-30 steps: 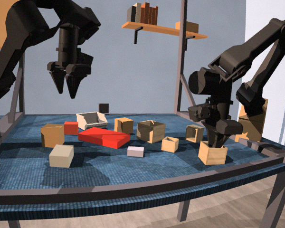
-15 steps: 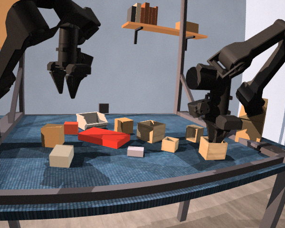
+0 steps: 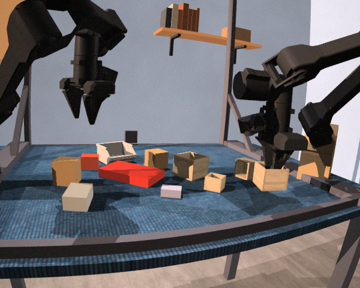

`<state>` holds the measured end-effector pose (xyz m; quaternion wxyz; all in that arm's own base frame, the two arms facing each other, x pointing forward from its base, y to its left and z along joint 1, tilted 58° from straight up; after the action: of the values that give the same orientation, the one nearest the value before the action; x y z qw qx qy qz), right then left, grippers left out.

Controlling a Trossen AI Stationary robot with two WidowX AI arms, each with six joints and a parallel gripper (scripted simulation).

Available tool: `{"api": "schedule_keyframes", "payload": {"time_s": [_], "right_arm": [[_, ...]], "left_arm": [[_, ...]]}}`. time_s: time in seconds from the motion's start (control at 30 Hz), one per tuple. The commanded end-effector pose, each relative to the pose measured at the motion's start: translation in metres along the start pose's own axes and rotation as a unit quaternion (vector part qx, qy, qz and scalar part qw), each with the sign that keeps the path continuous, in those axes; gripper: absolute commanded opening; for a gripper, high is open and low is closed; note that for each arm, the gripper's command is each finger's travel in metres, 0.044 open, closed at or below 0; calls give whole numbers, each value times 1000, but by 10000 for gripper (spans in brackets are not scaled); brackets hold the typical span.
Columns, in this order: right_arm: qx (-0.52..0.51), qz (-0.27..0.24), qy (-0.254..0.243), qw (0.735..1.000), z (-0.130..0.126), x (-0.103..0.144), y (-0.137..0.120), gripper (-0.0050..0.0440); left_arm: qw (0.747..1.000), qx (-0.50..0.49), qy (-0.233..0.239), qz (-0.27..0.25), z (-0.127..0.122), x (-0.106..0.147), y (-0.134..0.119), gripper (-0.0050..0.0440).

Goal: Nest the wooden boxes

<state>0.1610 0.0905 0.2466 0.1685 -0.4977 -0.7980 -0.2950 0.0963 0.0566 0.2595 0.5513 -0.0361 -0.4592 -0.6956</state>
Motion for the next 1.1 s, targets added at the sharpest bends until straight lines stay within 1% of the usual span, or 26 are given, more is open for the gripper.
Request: {"api": "schedule_keyframes", "payload": {"time_s": [0.0, 0.2, 0.47, 0.67, 0.9, 1.07], "right_arm": [[-1, -1, 0, 1000, -1, 1, 1, 400], [-1, -1, 0, 1000, -1, 1, 1, 400], [-1, -1, 0, 1000, -1, 1, 1, 400], [-1, -1, 0, 1000, -1, 1, 1, 400], [-1, -1, 0, 1000, -1, 1, 1, 400], [-1, -1, 0, 1000, -1, 1, 1, 400]], "left_arm": [[1000, 10, 7, -12, 4, 15, 1, 265], [1000, 8, 11, -18, 7, 24, -1, 265], [1000, 0, 4, -12, 4, 19, 1, 265], [1000, 1, -11, -15, -1, 19, 14, 265], [999, -4, -32, -13, -14, 21, 35, 265], [999, -6, -37, -12, -18, 21, 41, 265]]}}
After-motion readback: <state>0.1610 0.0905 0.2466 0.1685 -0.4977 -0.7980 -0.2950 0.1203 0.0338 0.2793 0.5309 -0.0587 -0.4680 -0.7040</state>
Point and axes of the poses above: on each arm, the point midway between the two fingers, 35 mm back from their tips, its own x axis back along the fingers, its own z axis across the jaws, y = z × x, the point moved 9 cm from there along x, back along the fingers, and after that the axes turned 1 degree about x, right-handed, at the moved point
